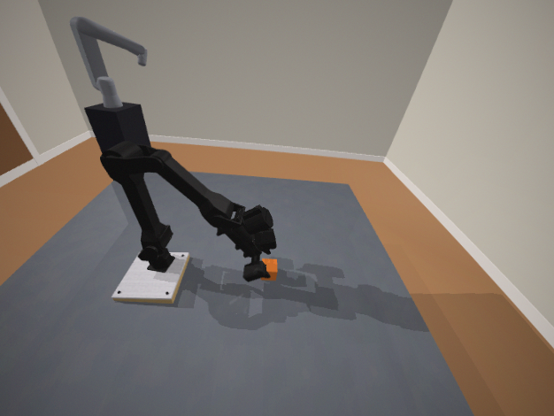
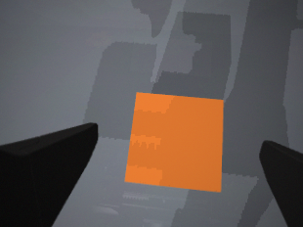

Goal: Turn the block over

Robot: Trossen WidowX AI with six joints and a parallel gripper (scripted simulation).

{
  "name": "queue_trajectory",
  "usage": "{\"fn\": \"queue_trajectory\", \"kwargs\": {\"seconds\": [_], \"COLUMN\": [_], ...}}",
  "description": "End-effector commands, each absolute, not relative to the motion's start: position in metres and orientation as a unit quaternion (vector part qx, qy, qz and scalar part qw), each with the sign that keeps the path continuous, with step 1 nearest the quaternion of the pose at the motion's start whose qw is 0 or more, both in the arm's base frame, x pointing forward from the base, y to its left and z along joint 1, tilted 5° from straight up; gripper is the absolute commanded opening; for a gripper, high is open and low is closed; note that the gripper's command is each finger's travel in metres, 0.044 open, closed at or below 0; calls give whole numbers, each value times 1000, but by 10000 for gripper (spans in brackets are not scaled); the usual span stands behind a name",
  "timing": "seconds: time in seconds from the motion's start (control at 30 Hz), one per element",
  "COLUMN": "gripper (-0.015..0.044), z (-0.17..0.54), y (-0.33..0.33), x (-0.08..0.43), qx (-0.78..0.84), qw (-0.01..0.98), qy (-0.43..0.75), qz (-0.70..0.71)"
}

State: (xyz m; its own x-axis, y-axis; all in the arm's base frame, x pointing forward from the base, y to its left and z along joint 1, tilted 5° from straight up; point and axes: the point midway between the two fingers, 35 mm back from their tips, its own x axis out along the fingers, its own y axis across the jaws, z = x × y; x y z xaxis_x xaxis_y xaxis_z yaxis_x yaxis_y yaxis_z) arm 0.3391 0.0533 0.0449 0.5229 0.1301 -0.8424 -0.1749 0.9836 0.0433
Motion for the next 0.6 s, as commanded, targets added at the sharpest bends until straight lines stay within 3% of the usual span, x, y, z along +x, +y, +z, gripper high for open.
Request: {"fn": "queue_trajectory", "kwargs": {"seconds": [0.0, 0.3, 0.57], "gripper": [440, 440, 440], "z": [95, 95, 106], "y": [50, 50, 53], "x": [327, 328, 348], "qx": [-33, -33, -42], "qw": [851, 849, 783], "qy": [517, 519, 615], "qz": [89, 88, 83]}}
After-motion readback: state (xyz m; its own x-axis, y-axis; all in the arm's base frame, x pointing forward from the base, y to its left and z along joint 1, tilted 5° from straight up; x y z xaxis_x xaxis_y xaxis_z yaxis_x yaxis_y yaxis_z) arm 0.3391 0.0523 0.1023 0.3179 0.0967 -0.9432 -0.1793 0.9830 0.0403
